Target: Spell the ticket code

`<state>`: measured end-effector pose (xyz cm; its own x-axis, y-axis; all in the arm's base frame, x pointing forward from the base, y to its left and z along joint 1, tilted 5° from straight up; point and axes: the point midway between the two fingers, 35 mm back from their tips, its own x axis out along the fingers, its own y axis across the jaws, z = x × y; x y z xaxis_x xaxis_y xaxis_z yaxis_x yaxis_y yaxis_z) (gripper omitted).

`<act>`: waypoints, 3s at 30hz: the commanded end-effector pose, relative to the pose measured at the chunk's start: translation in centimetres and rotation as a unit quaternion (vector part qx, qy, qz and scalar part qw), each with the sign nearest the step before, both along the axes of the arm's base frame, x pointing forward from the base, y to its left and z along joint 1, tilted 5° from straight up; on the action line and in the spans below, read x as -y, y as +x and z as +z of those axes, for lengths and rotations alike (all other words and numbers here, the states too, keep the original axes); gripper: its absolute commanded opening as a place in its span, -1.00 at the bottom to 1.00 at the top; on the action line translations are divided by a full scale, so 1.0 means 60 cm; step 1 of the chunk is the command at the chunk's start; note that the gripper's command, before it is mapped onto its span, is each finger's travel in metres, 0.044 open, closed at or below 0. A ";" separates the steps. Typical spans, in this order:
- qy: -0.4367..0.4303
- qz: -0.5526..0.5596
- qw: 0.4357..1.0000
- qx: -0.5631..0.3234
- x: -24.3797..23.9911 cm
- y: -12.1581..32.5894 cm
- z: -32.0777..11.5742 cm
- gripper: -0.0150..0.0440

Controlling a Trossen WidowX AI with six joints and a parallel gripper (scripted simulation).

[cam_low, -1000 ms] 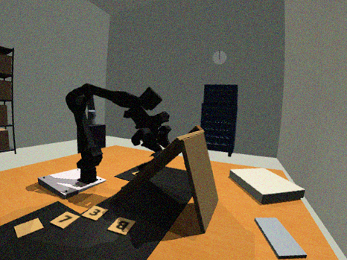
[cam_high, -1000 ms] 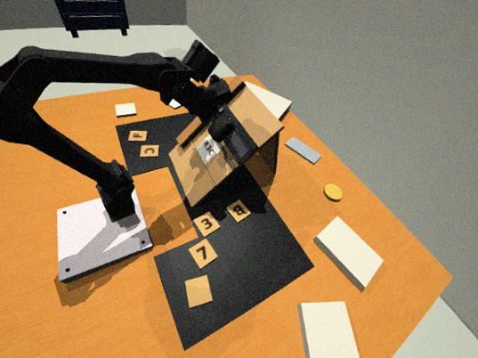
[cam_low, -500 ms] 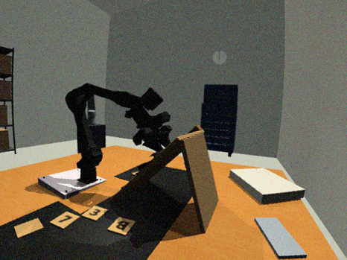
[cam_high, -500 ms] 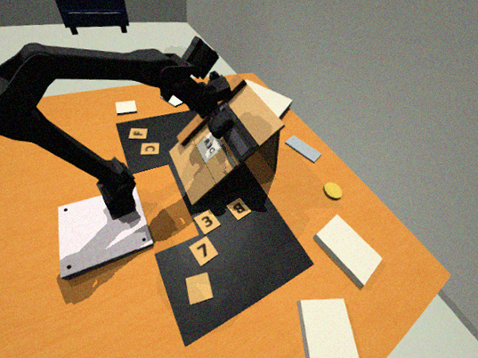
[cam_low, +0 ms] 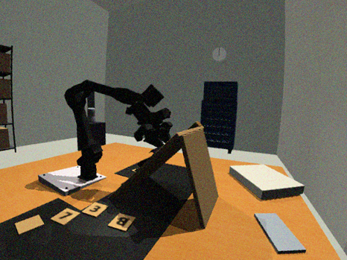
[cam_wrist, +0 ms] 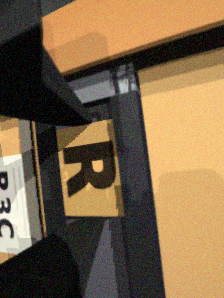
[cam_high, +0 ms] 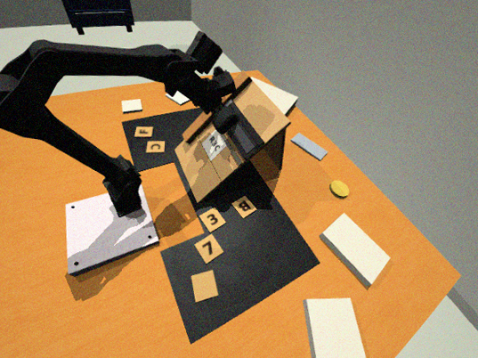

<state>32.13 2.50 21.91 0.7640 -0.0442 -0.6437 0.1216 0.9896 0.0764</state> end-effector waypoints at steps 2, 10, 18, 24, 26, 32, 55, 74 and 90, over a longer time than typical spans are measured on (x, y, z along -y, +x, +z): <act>0.000 -0.003 1.000 0.000 -0.004 0.001 0.001 -0.49; 0.000 0.000 1.000 0.000 -0.003 0.000 0.000 0.13; 0.000 -0.003 1.000 0.000 -0.003 -0.012 0.011 0.51; 0.000 -0.003 1.000 0.000 -0.003 -0.018 0.017 0.51; 0.000 -0.003 1.000 0.000 -0.003 -0.019 0.019 0.51; 0.000 -0.003 1.000 0.000 -0.005 -0.023 0.020 0.51; 0.000 -0.003 1.000 -0.001 -0.009 -0.042 0.034 0.51; 0.000 -0.003 1.000 -0.001 -0.008 -0.054 0.045 0.51; 0.000 0.000 1.000 -0.002 -0.009 -0.054 0.044 -0.49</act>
